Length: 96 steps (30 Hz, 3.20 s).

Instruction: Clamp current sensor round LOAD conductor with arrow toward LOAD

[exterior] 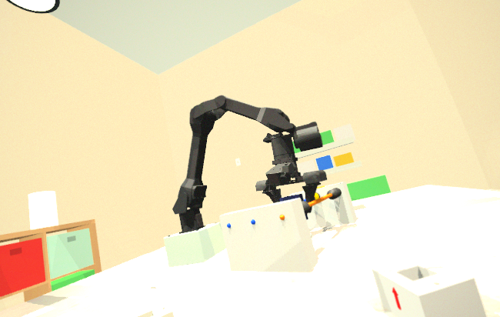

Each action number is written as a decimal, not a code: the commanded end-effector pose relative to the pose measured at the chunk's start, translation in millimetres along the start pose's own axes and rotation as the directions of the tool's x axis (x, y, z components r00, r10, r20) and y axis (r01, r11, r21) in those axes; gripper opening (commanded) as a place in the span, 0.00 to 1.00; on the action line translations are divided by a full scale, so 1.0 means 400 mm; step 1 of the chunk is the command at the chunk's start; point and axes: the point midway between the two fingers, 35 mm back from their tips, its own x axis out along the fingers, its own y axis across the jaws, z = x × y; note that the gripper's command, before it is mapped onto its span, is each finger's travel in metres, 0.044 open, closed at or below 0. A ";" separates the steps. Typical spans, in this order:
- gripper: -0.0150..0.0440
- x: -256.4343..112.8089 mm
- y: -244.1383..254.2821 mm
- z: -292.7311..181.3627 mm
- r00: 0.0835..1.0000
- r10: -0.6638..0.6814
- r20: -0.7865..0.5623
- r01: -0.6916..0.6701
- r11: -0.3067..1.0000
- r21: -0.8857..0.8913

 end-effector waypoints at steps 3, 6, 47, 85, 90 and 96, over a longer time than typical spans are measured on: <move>1.00 -0.001 0.000 0.000 1.000 0.000 0.000 0.000 1.000 0.000; 1.00 -0.001 0.000 0.000 1.000 0.000 0.000 0.000 1.000 0.000; 1.00 -0.256 -0.029 -0.002 0.996 0.086 -0.003 -0.086 0.996 0.000; 1.00 -0.242 -0.267 -0.274 0.515 0.638 0.572 0.011 0.663 -0.749; 1.00 -0.238 -0.264 -0.270 0.560 0.602 0.569 0.002 0.686 -0.728; 1.00 -0.238 -0.264 -0.270 0.560 0.602 0.569 0.002 0.686 -0.728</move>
